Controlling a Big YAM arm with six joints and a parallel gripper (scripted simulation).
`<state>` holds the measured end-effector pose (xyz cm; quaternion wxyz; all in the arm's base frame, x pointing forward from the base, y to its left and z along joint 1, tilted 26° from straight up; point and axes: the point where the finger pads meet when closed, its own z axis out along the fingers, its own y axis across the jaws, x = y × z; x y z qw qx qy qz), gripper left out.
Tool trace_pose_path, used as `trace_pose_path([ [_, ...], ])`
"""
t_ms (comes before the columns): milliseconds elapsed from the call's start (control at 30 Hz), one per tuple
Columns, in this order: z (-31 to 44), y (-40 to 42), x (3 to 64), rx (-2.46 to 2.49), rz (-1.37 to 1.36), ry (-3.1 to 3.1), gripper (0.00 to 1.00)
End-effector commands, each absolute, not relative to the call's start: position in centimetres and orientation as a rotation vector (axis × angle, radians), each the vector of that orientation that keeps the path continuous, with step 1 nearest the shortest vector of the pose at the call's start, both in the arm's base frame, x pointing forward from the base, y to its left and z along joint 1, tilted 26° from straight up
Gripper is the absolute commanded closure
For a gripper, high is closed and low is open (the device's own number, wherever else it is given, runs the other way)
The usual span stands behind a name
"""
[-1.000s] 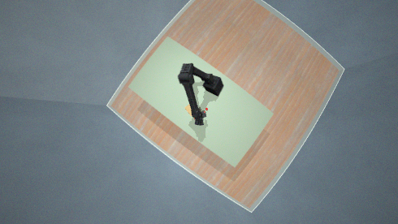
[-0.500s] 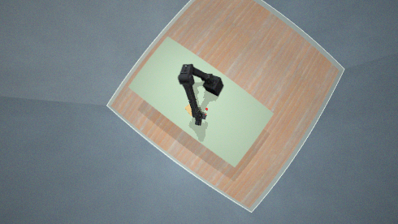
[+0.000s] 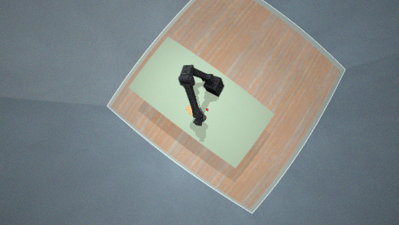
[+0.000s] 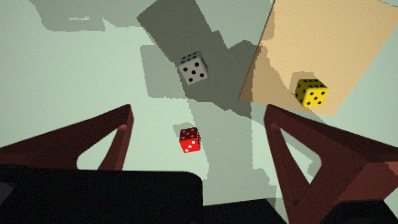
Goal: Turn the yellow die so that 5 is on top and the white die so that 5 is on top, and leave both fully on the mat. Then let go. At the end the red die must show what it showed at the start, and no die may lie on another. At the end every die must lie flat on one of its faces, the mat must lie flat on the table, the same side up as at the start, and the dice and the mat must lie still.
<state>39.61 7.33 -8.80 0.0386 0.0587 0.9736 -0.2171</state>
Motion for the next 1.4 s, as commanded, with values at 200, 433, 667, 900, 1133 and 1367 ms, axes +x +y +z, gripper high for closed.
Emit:
trace_pose_path([
  [200, -9.4, 8.3, 40.1, 0.681, -0.61, 2.825, 0.0],
  [433, -9.6, 8.3, 40.3, 0.997, -0.562, 2.685, 0.0],
  [667, -10.0, 8.3, 40.0, 1.273, -0.522, 2.53, 0.0],
  [900, -10.2, 8.2, 39.9, 1.514, -0.477, 2.36, 0.0],
  [1133, -10.4, 8.3, 40.0, 1.739, -0.425, 2.167, 0.0],
  [1367, -10.6, 8.2, 39.9, 1.809, -0.408, 2.099, 0.0],
])
